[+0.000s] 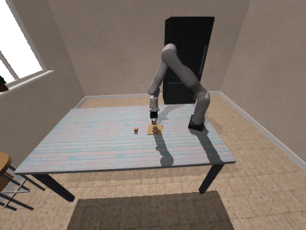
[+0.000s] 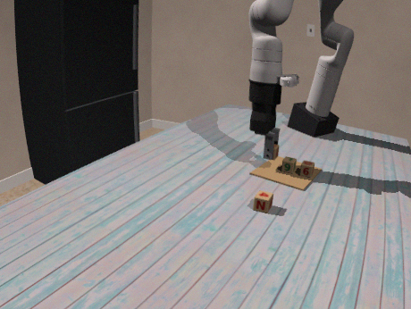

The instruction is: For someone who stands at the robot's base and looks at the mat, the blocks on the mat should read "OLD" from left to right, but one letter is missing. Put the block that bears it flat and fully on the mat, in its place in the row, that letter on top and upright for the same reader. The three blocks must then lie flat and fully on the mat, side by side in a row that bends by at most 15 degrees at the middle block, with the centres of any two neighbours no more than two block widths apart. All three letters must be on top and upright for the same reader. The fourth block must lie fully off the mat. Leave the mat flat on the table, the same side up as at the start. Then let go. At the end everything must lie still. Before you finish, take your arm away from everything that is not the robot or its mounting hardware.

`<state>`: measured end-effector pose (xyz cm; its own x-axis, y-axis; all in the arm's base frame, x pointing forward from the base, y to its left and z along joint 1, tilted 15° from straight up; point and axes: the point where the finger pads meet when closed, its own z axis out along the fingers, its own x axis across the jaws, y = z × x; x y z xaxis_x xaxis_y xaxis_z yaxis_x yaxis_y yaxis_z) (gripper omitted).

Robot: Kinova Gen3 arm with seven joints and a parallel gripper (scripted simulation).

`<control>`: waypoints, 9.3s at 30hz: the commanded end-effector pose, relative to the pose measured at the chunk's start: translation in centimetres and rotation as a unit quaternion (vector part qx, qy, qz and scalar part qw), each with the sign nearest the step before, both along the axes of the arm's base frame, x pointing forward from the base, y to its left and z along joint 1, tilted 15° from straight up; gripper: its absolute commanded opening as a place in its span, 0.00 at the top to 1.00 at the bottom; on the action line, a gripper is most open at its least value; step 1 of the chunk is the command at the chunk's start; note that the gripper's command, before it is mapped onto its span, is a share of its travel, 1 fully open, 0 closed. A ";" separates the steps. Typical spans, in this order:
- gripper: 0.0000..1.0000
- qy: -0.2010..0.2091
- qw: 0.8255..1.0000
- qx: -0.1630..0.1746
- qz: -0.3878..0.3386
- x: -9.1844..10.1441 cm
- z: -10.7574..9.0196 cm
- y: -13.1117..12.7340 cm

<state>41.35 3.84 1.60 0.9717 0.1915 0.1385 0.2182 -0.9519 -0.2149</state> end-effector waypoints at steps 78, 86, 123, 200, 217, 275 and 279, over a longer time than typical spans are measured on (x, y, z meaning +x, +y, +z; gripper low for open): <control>0.43 0.009 1.000 0.005 0.001 -0.6 -2.5 0.3; 0.43 0.009 1.000 0.005 0.001 -0.6 -2.5 0.3; 0.43 0.008 1.000 0.004 0.005 -0.6 -2.6 0.2; 0.13 0.008 1.000 0.004 0.005 -0.6 -2.9 0.3; 0.13 0.006 1.000 0.004 0.005 -0.6 -0.9 -0.2; 0.00 0.003 1.000 0.004 0.005 -1.2 9.8 -2.8; 0.00 0.003 1.000 0.005 0.005 -1.3 11.8 -3.3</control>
<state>39.63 0.82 11.58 0.9719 0.2035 0.1187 0.2265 -0.9458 -0.2328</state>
